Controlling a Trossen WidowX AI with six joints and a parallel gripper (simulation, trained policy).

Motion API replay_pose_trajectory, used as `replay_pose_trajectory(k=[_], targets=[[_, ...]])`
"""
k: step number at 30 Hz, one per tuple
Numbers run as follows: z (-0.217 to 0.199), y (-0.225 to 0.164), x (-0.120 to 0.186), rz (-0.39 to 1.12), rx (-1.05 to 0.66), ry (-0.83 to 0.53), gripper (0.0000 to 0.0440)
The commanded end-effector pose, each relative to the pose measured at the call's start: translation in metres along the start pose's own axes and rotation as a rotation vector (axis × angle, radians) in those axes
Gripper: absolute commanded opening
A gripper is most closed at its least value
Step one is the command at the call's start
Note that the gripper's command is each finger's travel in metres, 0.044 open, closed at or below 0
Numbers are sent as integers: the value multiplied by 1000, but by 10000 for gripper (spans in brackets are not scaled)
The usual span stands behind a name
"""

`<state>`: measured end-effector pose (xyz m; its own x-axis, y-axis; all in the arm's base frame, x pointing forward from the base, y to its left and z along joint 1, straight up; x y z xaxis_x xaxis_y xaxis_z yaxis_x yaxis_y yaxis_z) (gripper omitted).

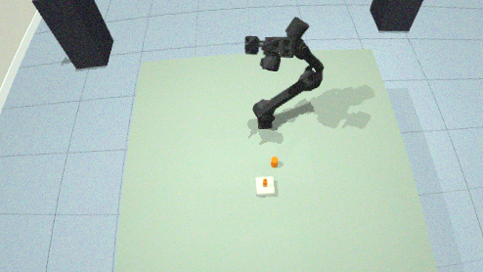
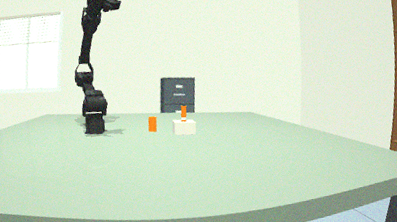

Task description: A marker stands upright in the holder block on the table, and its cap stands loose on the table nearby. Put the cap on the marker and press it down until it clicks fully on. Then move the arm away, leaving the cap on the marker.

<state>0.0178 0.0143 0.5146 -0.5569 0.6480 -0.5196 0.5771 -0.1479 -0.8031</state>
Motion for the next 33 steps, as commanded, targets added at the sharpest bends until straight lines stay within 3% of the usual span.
replay_pose_trajectory(k=[1, 33], targets=[[3, 5, -3, -41, -9, -8, 302], [25, 64, -22, -438, -104, -81, 304]])
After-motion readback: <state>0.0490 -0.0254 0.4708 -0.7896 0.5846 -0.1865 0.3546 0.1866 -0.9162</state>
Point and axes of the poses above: the point midway between the two fingers, 35 mm back from their tips, its own x axis back along the fingers, its own z axis across the jaws, y = z × x, the point moved 7 cm from there along x, back along the fingers, and after that the axes turned 7 degrees about x, right-handed, at the moved point
